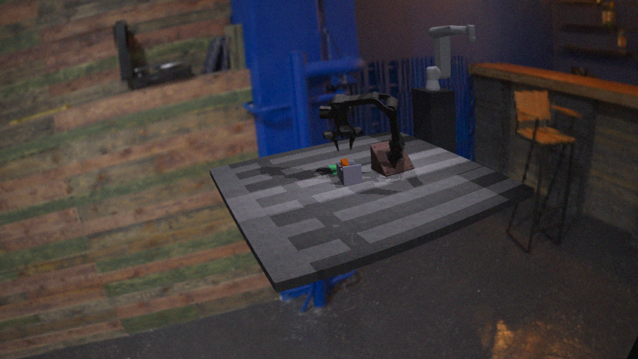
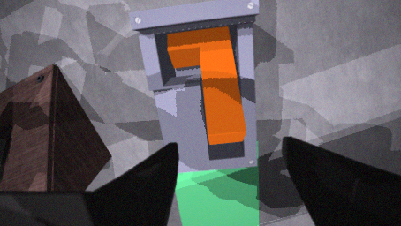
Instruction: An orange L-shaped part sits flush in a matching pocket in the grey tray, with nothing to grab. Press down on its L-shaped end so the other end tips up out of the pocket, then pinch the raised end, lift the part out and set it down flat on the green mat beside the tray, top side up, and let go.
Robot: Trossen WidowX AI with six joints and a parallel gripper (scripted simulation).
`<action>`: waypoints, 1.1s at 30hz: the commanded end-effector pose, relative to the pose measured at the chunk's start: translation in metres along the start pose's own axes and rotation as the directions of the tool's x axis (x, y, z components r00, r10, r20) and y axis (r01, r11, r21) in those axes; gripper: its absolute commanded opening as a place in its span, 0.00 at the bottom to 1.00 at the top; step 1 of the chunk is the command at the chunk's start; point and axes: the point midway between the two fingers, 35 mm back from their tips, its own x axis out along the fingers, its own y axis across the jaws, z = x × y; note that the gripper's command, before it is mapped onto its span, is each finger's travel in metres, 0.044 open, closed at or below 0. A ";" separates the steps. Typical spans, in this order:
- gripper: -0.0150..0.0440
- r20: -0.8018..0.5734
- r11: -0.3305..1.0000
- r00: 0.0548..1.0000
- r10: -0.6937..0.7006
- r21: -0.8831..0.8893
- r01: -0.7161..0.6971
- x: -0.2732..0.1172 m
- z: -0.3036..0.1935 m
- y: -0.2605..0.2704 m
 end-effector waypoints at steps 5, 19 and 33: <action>0.73 -0.006 0.999 1.000 -0.003 -0.052 0.003 0.018 -0.003 -0.002; 0.73 -0.005 0.999 1.000 -0.004 -0.052 0.003 0.042 -0.003 -0.003; 0.73 -0.005 0.999 1.000 -0.004 -0.052 0.004 0.064 -0.003 -0.003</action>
